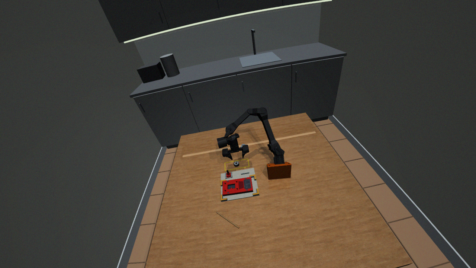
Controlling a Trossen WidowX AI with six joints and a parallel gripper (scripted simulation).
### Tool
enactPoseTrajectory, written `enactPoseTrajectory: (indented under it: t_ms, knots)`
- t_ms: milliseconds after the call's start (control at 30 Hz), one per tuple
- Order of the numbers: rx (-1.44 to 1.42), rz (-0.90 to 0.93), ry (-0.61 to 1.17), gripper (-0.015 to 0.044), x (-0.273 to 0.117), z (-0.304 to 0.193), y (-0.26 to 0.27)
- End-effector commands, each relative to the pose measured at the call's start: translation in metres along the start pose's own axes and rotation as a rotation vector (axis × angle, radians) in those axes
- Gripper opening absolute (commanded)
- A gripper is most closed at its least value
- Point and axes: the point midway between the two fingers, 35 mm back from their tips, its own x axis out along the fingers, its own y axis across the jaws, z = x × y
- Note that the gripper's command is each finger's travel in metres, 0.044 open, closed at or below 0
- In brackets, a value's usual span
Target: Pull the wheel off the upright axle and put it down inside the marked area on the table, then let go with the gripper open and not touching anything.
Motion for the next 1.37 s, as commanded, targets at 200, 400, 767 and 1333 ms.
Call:
enactPoseTrajectory:
  t_ms: [200, 400, 767, 1333]
  knots:
    - [-0.006, -0.001, -0.002, 0.0440, -0.037, -0.025, -0.061]
    - [-0.006, -0.001, -0.002, 0.0440, -0.037, -0.025, -0.061]
    - [-0.006, -0.001, -0.002, 0.0440, -0.037, -0.025, -0.061]
    - [-0.006, -0.001, -0.002, 0.0440, -0.037, -0.025, -0.061]
